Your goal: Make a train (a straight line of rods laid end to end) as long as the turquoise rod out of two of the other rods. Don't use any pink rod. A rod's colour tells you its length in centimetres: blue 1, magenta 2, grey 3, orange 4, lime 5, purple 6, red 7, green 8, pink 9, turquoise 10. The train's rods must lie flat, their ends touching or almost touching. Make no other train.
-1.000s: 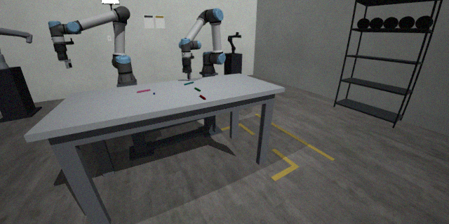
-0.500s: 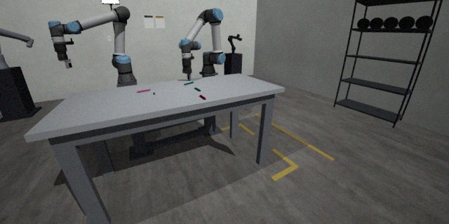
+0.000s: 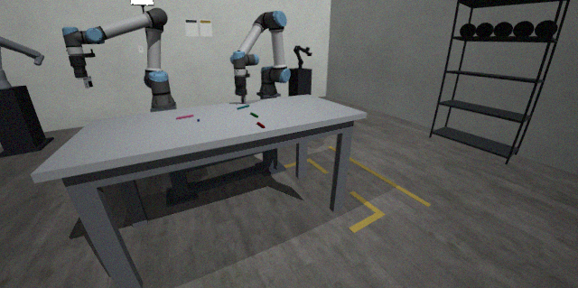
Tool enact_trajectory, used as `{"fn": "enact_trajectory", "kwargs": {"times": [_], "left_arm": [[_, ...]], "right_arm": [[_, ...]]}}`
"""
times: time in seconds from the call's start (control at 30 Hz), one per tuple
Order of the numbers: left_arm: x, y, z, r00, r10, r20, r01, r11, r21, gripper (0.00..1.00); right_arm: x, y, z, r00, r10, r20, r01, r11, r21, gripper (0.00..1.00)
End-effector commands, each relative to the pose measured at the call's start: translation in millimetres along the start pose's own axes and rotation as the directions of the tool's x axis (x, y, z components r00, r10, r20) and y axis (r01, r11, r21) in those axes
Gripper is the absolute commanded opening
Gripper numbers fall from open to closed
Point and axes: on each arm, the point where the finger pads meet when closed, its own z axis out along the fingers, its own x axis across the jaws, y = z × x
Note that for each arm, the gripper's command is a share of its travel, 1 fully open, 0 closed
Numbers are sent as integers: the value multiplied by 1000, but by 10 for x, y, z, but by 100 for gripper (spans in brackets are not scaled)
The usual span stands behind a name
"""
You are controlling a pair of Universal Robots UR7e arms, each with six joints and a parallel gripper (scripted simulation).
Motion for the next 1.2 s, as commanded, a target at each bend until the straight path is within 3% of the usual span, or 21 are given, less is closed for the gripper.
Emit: {"fn": "enact_trajectory", "kwargs": {"times": [0.0, 1.07, 1.1, 1.17], "left_arm": [[-1, 5, -4, 1000, 0, 0, 0, 1000, -2, 24], [-1, 5, -4, 1000, 0, 0, 0, 1000, -2, 24], [-1, 5, -4, 1000, 0, 0, 0, 1000, -2, 30], [-1, 5, -4, 1000, 0, 0, 0, 1000, -2, 30]], "right_arm": [[1, 3, -4, 1000, 0, 0, 0, 1000, -1, 100], [1, 3, -4, 1000, 0, 0, 0, 1000, -1, 100], [1, 3, -4, 1000, 0, 0, 0, 1000, -1, 100], [1, 3, -4, 1000, 0, 0, 0, 1000, -1, 100]]}}
